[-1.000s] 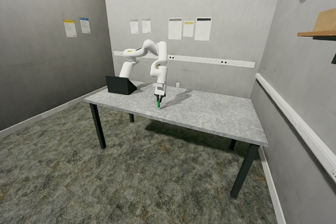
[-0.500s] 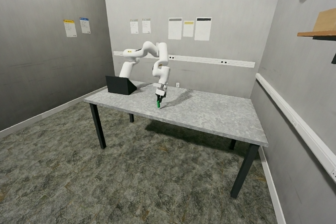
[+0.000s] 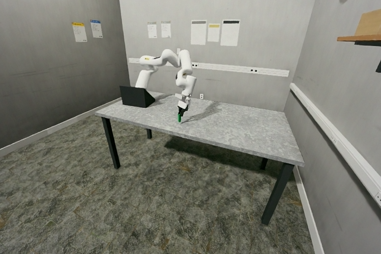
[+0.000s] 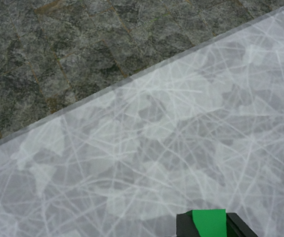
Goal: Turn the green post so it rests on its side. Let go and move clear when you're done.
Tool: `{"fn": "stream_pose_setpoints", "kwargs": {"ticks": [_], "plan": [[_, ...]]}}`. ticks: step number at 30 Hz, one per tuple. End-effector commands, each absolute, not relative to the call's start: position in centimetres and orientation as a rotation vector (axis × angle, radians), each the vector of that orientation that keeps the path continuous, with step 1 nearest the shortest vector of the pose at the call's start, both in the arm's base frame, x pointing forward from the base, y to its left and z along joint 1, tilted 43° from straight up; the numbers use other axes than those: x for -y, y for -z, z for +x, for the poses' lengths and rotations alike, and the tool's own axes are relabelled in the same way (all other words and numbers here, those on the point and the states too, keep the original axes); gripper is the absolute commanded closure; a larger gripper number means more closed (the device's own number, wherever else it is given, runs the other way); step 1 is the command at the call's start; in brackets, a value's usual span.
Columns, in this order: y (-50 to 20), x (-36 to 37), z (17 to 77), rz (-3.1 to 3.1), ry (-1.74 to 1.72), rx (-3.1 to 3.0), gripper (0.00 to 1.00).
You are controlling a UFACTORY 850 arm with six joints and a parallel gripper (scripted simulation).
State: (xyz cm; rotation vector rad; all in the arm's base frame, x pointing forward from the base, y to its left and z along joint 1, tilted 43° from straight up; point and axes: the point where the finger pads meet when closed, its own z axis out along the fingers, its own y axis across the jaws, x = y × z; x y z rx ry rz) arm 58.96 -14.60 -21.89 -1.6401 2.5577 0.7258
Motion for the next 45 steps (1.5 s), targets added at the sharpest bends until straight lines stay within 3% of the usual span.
{"fn": "stream_pose_setpoints", "kwargs": {"ticks": [1,13,30,45], "plan": [[21.83,14.72,59.16,-1.637,-0.729,-2.563,0.85],[22.04,14.75,59.53,-1.554,-0.776,-2.627,0.85],[22.1,14.96,59.46,-0.949,-1.058,-3.05,0.85],[22.33,15.21,59.7,-0.94,-1.061,-3.056,0.85]]}}
